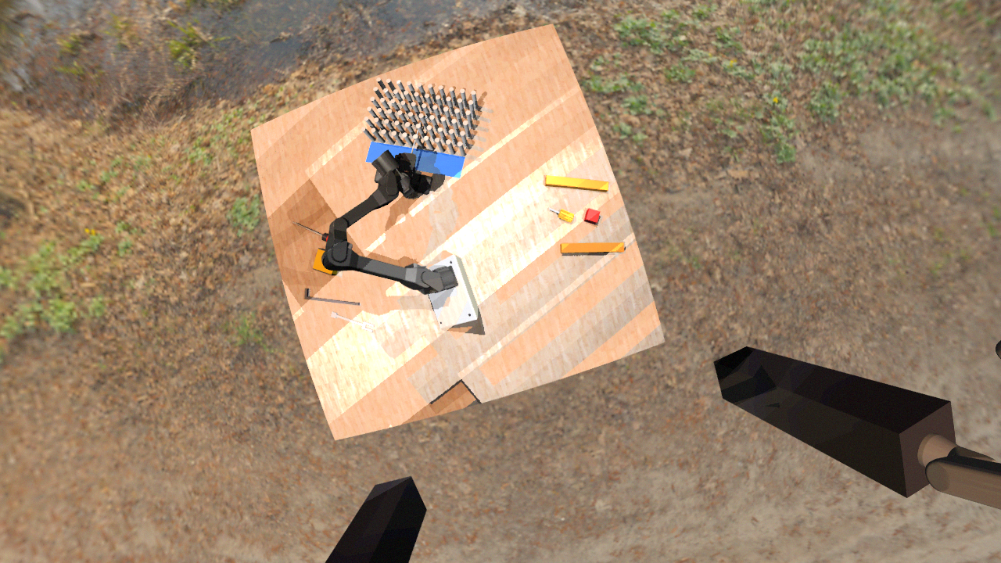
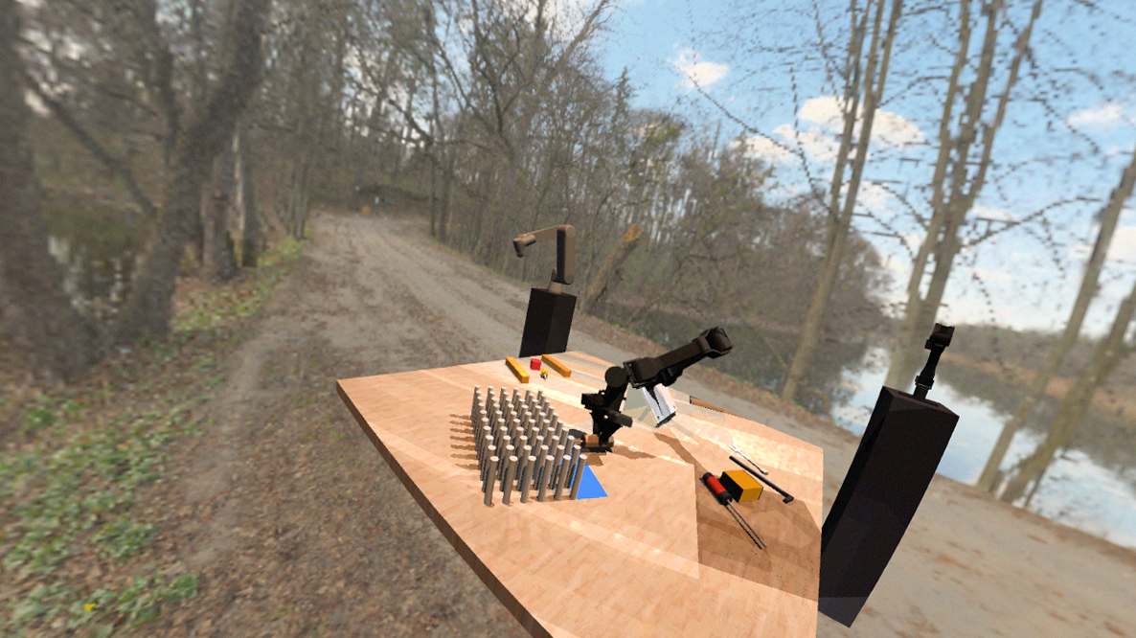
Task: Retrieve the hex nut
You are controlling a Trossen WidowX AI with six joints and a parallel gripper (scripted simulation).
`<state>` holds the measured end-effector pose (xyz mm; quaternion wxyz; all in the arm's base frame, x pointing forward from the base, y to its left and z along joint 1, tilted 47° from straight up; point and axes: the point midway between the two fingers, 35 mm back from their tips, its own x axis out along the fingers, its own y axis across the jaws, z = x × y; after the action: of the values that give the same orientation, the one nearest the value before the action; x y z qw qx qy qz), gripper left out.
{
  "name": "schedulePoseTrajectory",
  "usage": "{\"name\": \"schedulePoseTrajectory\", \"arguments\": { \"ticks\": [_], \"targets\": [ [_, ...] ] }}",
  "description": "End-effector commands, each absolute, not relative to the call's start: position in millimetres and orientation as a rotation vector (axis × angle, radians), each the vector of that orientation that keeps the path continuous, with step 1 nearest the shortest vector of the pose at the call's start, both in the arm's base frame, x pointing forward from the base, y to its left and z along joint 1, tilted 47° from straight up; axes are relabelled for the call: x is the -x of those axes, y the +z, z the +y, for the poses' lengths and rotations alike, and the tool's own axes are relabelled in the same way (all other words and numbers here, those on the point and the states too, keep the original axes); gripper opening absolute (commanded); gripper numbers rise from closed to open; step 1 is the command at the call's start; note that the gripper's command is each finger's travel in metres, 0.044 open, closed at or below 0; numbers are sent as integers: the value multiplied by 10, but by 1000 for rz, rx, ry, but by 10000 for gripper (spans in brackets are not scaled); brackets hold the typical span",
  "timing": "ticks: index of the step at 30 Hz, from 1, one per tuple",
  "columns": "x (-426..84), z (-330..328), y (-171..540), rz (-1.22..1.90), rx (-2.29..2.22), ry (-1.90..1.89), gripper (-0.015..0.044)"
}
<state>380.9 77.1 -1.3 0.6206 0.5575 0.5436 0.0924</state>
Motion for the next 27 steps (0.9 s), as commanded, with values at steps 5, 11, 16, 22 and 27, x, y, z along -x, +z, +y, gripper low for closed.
{"name": "schedulePoseTrajectory", "arguments": {
  "ticks": [5,11,16,22,27],
  "targets": [
    [-3874,735,-30,1244,-1280,215,0],
    [-3905,721,-42,1244,-1280,216,0],
    [-3931,710,-53,1243,-1280,216,0],
    [-3962,697,-64,1243,-1280,216,0],
    [-3988,687,-74,1243,-1279,216,0]
  ]
}}
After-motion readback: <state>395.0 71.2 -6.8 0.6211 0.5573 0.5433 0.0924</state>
